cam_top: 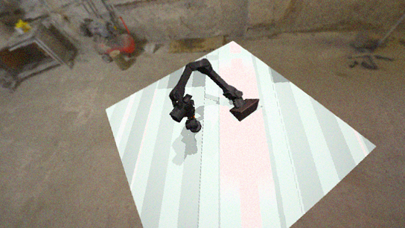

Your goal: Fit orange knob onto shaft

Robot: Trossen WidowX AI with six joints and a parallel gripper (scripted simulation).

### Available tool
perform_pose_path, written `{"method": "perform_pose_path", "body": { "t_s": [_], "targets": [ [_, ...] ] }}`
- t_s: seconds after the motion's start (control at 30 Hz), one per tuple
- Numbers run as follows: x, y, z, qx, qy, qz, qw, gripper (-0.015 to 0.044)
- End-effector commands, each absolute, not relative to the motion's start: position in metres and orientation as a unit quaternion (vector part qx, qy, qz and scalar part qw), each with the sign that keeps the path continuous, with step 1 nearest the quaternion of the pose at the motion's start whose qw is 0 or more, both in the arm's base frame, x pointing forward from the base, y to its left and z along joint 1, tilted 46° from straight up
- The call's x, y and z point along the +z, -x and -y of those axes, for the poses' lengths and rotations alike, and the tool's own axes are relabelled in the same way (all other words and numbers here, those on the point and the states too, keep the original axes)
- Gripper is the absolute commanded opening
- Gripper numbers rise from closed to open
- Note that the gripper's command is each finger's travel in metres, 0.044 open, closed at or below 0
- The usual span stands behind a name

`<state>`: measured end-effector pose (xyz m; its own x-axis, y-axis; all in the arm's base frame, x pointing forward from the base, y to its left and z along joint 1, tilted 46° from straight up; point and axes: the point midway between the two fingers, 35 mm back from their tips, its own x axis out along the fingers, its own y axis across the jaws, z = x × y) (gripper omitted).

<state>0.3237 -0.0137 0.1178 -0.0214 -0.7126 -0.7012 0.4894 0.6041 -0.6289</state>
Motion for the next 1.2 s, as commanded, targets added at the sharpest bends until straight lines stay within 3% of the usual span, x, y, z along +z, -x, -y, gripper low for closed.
{"method": "perform_pose_path", "body": {
  "t_s": [0.0, 1.17],
  "targets": [
    [0.118, -0.323, 0.017, -0.432, 0.102, -0.567, 0.694, 0.0],
    [0.103, -0.322, 0.034, -0.434, 0.101, -0.565, 0.694, 0.0]
  ]
}}
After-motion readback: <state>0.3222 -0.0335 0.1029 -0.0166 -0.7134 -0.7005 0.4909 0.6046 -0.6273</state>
